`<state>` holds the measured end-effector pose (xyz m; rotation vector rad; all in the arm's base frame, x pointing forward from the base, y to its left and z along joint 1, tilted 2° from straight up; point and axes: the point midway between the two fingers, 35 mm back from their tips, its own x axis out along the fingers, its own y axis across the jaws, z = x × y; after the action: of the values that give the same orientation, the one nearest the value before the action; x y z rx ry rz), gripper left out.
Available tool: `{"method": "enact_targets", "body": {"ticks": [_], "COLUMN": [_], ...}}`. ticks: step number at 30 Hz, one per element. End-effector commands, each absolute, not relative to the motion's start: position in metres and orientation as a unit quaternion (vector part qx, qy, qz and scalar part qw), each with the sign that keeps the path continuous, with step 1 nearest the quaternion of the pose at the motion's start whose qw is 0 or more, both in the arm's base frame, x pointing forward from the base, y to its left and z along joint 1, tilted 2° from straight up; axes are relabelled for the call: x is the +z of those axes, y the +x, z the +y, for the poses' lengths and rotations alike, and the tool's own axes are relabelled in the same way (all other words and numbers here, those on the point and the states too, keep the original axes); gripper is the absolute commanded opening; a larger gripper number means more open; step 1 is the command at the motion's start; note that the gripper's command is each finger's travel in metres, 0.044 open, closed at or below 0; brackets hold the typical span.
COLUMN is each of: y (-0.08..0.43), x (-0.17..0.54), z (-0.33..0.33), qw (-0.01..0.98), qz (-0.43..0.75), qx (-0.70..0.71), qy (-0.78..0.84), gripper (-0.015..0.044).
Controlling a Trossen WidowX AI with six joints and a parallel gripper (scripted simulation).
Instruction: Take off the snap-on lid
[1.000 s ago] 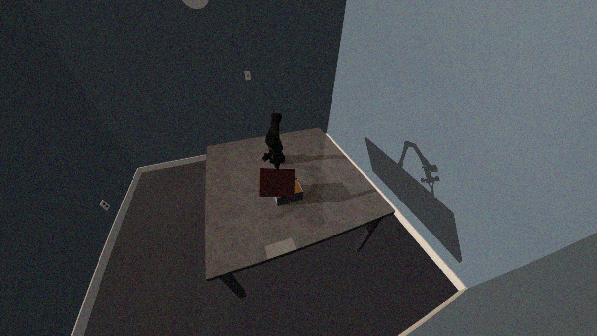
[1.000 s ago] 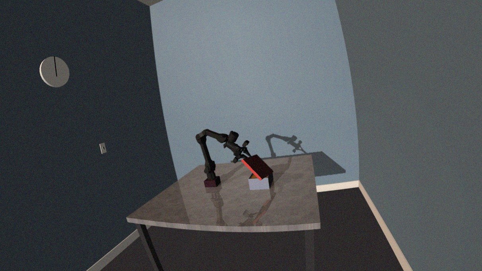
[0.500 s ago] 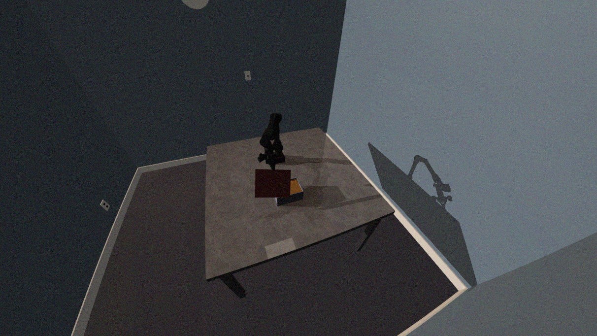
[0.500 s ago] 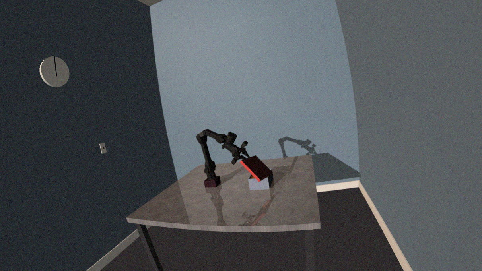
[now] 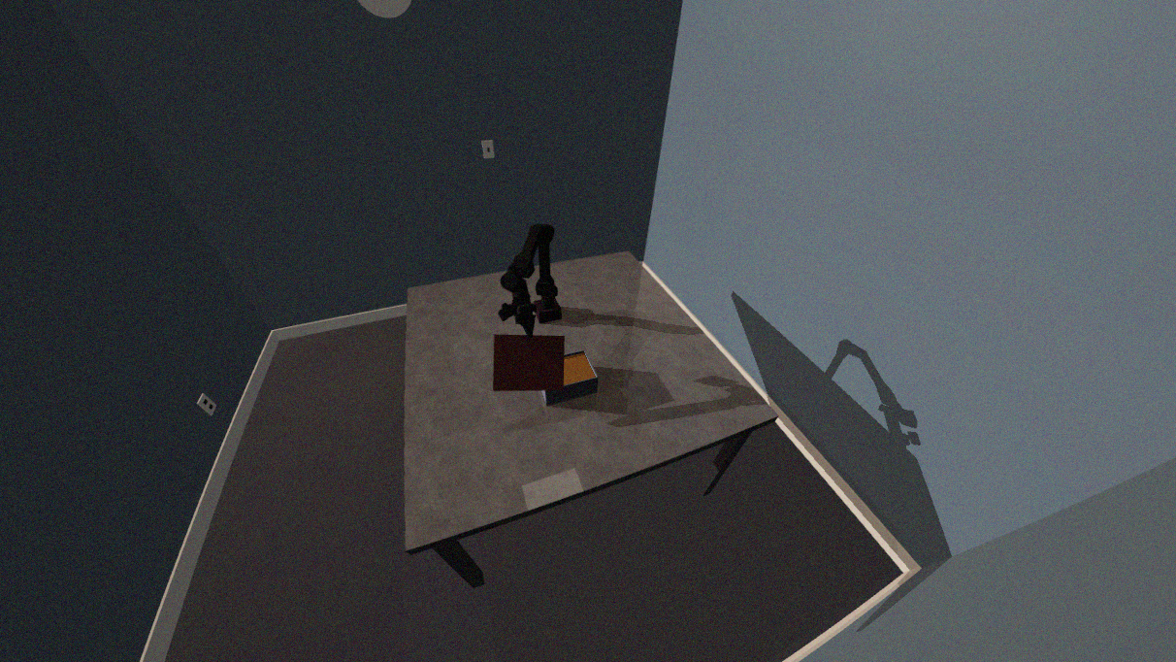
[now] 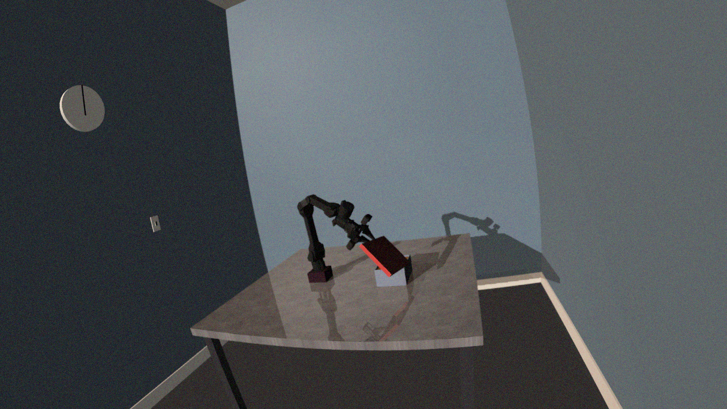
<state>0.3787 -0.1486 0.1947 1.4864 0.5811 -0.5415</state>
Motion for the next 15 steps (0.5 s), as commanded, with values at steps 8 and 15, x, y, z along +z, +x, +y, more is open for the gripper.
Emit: {"method": "enact_targets", "body": {"ticks": [8,15], "y": [0.378,0.377], "x": [0.196,0.196], "z": [-0.17,-0.184], "qw": [0.668,0.668], "qz": [0.257,0.257], "qx": [-0.239,-0.239], "qy": [0.656,0.656], "gripper": [0.0,0.0]}}
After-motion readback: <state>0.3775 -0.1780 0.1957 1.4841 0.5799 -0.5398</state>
